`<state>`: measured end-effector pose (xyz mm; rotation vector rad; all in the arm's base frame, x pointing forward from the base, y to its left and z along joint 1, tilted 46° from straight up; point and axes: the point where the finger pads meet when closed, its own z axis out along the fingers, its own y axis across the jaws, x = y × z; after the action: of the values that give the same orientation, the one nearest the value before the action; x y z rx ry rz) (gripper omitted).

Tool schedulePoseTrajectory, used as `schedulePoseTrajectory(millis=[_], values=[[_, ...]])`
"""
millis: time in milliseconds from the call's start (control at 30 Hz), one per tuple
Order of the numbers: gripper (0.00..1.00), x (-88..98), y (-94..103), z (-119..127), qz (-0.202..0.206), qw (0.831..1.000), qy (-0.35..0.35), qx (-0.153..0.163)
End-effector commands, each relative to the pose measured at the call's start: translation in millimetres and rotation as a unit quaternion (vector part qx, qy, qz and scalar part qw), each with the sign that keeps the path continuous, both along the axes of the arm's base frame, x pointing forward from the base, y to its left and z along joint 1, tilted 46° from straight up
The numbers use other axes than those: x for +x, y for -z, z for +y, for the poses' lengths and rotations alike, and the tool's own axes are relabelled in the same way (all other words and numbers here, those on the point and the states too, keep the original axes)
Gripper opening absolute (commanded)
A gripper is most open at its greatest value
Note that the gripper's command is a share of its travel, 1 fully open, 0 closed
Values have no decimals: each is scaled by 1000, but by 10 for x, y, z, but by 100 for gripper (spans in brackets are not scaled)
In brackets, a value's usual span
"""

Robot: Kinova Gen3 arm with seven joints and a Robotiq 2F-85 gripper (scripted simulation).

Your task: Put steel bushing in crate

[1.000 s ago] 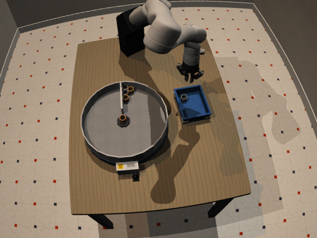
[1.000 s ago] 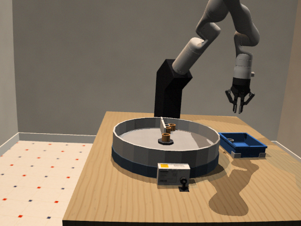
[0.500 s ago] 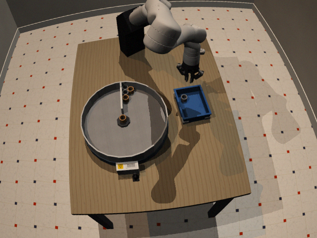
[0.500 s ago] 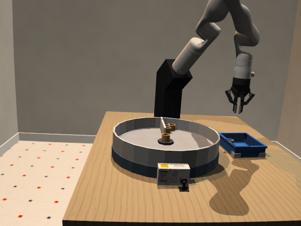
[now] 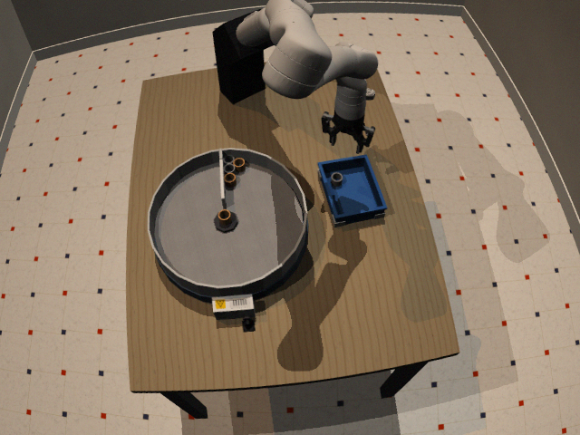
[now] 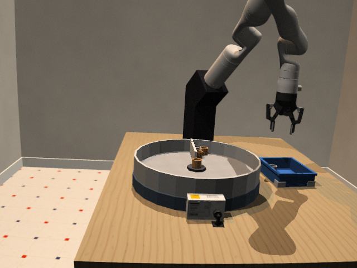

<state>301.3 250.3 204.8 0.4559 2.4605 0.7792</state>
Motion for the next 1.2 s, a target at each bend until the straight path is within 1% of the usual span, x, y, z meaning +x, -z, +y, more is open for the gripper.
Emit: schedulePoseTrajectory(millis=[0, 733, 800, 900, 1167], values=[[100, 0, -2, 0, 0, 1000, 0, 0], [100, 0, -2, 0, 0, 1000, 0, 0], [100, 31, -97, -32, -24, 999, -35, -29], [100, 79, -238, -81, -59, 992, -87, -73], [100, 79, -238, -81, -59, 992, -87, -73]])
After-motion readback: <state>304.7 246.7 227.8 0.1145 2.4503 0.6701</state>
